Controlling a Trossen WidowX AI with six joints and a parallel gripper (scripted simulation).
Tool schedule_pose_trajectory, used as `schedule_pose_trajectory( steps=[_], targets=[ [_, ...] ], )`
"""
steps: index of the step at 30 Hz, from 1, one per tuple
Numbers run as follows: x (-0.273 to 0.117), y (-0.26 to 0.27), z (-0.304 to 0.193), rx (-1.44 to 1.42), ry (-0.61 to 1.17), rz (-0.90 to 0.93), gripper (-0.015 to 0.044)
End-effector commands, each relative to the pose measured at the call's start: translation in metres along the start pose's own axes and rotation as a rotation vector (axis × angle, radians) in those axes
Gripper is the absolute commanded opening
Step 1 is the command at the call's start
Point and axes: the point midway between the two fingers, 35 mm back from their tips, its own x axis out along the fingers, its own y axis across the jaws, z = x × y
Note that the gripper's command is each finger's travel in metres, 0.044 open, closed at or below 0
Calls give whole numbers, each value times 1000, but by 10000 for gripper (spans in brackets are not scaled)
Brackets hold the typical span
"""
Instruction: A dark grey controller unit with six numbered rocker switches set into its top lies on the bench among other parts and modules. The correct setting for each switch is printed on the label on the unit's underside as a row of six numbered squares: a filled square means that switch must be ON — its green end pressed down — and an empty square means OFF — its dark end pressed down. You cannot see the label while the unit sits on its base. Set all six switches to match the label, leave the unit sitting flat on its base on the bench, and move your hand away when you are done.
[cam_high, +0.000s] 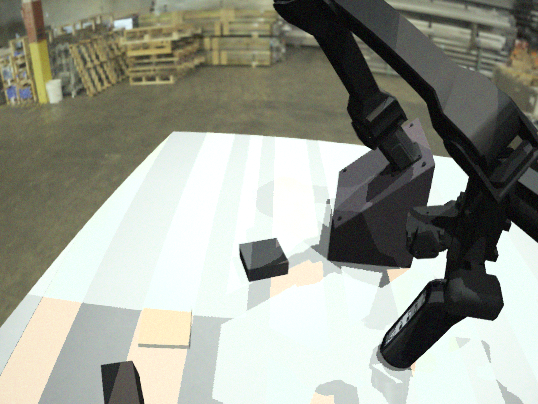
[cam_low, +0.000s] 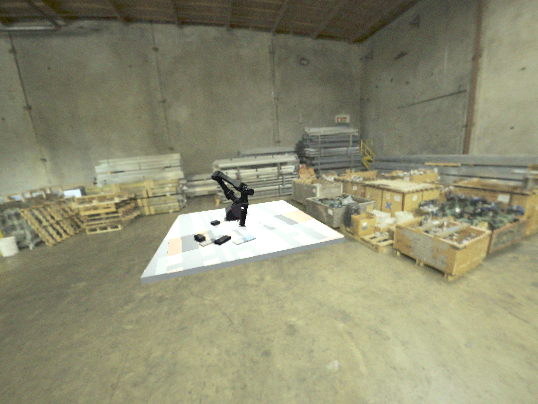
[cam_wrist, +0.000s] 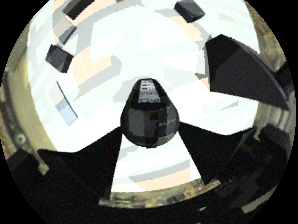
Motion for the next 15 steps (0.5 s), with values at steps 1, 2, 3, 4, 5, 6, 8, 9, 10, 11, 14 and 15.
schedule_pose_trajectory(
  steps=[1,2,3,4,5,6,8,9,10,11,14,15],
  targets=[
    [7,-3,-2,-4,6,-21,338],
    [7,-3,-3,-4,8,-21,338],
    [8,-3,-4,-4,11,-21,338],
    [8,-3,-4,-4,13,-21,338],
    [8,-3,-5,-4,16,-21,338],
    [8,-3,-6,-4,18,-21,338],
    [9,-3,-7,-4,23,-21,338],
    [9,-3,-8,-4,25,-21,338],
    [9,-3,-9,-4,28,-21,338],
    [9,-3,-9,-4,30,-21,338],
    [10,-3,-11,-4,34,-21,338],
    [10,-3,-12,-4,34,-21,338]
  ],
)
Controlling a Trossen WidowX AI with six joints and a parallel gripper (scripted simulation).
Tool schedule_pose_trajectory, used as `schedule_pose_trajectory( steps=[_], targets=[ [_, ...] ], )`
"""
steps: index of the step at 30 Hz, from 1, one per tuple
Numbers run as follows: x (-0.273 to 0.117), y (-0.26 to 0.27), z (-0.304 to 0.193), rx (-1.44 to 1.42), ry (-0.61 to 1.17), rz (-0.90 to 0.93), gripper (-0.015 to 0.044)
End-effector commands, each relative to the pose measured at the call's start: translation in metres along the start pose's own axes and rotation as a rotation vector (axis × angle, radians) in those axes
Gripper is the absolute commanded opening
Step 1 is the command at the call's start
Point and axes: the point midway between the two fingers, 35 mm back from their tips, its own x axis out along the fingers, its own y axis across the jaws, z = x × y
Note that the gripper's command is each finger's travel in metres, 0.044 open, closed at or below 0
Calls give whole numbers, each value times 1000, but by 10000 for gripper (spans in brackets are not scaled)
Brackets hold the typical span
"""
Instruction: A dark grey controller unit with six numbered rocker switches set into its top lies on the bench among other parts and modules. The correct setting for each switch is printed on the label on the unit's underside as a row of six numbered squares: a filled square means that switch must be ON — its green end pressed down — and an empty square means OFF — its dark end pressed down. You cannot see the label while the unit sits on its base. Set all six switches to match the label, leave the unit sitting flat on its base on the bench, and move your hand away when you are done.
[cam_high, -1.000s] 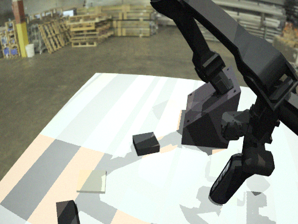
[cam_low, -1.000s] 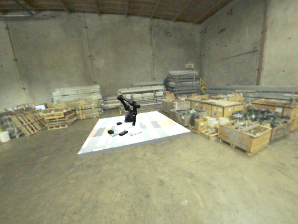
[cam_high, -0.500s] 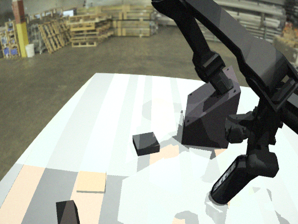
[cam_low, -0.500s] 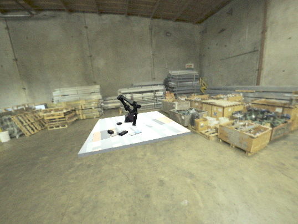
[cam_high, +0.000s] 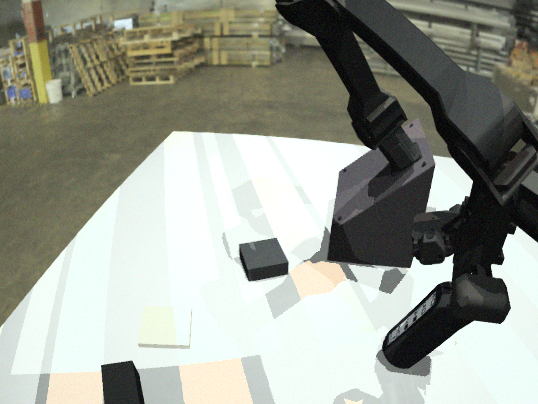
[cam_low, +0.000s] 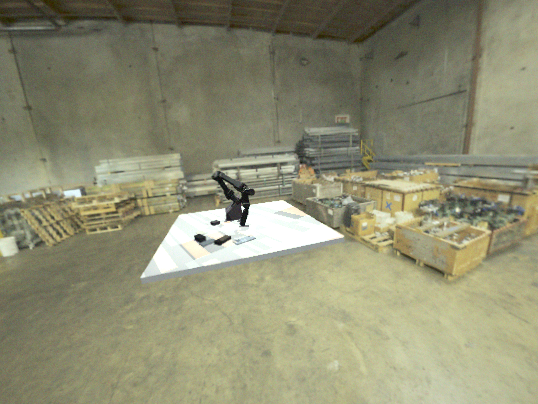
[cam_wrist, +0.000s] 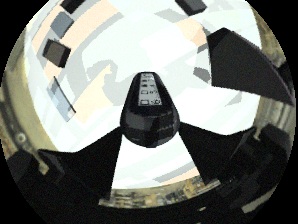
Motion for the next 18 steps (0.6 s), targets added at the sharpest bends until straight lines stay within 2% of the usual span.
schedule_pose_trajectory(
  steps=[1,18],
  targets=[
    [8,-4,-1,-6,-5,-21,338],
    [13,-4,-14,-6,-4,-21,338]
  ],
)
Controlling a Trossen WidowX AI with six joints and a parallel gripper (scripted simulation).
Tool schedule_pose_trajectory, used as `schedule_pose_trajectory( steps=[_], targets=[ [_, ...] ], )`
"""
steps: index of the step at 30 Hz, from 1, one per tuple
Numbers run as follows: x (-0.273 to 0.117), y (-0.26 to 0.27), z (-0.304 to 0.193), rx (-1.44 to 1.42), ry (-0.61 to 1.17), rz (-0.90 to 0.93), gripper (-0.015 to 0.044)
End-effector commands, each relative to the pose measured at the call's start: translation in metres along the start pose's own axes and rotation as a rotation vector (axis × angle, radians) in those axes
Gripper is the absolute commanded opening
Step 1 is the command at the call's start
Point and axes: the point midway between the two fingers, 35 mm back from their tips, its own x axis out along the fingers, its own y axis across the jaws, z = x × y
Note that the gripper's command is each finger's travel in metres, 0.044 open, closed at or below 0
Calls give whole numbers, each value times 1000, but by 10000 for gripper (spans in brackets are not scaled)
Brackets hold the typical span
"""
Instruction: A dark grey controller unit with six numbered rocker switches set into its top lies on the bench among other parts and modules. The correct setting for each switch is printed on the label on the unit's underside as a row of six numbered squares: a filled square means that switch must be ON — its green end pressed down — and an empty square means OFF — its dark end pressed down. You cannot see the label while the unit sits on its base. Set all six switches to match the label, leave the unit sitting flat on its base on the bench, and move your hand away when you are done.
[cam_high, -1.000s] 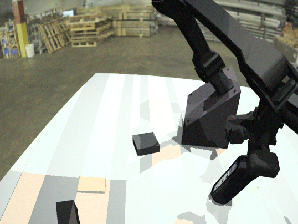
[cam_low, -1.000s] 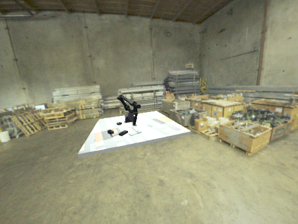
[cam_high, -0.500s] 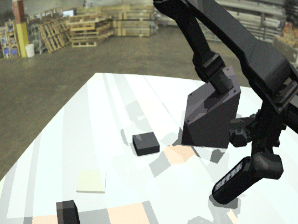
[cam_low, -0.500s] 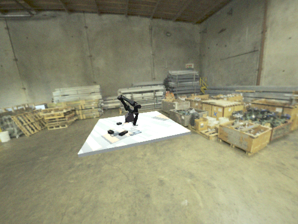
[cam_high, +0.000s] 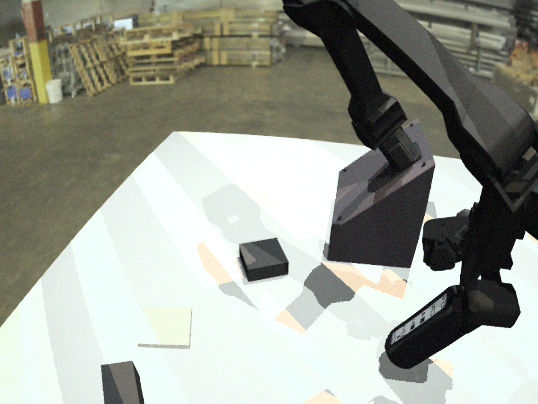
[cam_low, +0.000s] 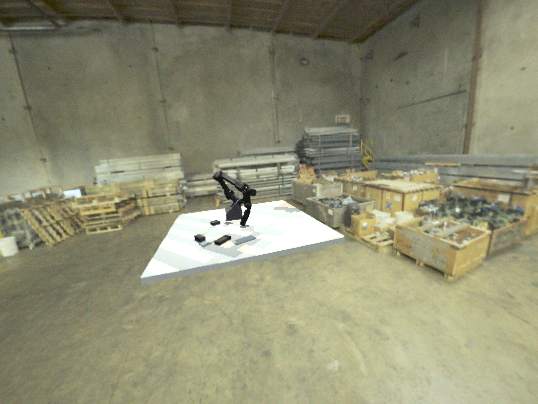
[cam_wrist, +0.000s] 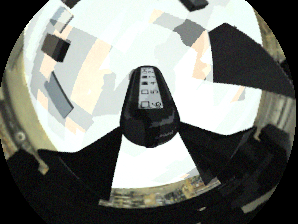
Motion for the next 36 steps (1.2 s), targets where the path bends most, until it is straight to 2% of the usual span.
schedule_pose_trajectory(
  steps=[1,36],
  targets=[
    [8,-3,-1,4,-11,-21,338],
    [23,-3,-24,5,-10,-20,338]
  ],
)
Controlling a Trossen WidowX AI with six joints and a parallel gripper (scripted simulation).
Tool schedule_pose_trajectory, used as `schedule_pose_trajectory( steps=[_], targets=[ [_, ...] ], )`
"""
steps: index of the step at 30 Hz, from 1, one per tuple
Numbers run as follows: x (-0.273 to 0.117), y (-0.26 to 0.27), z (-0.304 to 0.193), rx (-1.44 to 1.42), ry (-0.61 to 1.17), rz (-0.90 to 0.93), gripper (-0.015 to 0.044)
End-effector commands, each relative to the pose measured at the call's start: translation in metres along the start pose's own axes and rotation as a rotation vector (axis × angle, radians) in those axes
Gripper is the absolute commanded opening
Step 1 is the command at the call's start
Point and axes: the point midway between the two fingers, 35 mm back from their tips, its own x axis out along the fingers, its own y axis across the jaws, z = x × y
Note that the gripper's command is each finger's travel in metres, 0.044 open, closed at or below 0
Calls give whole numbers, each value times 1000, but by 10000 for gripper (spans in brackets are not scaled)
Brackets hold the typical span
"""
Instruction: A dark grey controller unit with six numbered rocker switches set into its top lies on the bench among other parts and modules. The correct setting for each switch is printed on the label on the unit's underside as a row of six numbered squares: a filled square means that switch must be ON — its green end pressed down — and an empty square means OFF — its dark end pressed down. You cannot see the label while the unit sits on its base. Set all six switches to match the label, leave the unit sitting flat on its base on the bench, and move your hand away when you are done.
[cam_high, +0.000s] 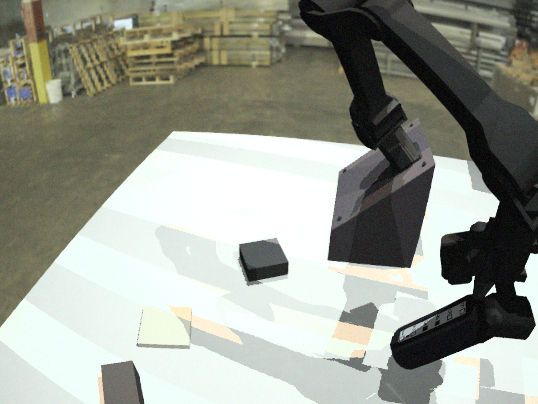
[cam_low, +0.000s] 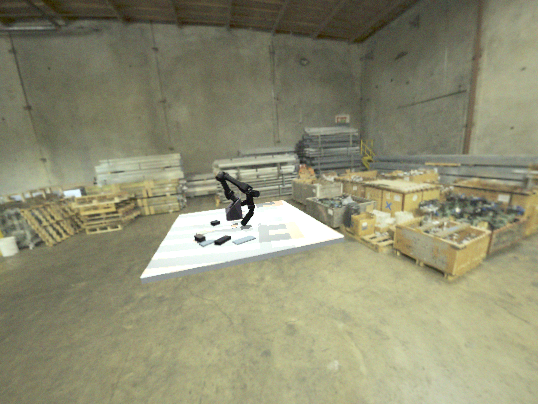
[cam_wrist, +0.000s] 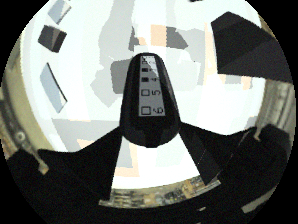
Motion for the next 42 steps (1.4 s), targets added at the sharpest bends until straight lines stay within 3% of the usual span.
schedule_pose_trajectory(
  steps=[1,42],
  targets=[
    [9,-3,1,5,-16,-20,338],
    [33,-4,-21,6,-16,-20,338]
  ],
)
